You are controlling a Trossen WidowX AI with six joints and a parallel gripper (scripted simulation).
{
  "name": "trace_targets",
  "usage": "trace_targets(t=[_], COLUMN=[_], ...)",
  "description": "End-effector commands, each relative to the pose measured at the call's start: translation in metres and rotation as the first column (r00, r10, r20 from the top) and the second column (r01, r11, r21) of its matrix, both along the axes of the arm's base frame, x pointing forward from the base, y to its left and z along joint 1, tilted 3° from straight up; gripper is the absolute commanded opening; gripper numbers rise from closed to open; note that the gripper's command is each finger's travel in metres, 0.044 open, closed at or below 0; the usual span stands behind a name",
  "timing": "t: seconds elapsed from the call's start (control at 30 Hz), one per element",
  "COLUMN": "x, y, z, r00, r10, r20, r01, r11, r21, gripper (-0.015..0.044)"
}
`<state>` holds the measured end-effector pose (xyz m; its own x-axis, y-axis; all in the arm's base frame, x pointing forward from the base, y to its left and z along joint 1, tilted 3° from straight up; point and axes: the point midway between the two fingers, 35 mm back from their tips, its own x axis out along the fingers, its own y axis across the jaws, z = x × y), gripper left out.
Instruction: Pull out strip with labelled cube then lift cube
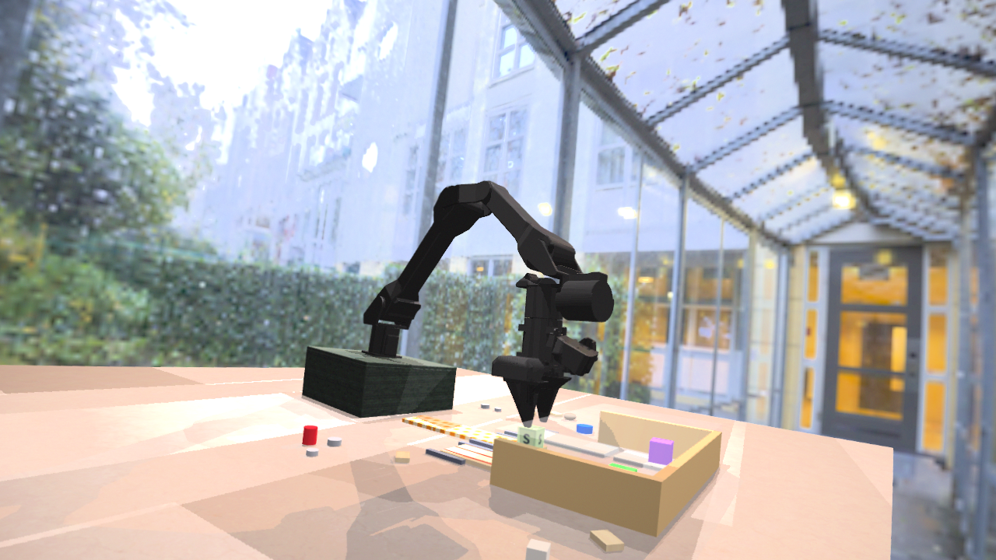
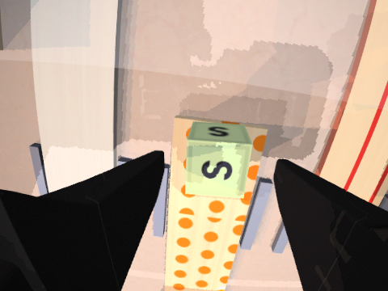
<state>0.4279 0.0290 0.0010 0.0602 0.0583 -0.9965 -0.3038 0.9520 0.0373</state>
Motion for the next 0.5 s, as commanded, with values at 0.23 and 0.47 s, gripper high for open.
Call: trace_targets(t=[0.23,0.47], x=[-0.004,-0.004], y=[0.0,0.001], z=[-0.023,-0.03], r00=[1.0,1.0], r10=[-0.005,-0.005], r20=[-0.018,-0.018], r01=[0.005,0.005], r11=[1.0,1.0], r21=[-0.005,-0.005], gripper=[0.025,0.025])
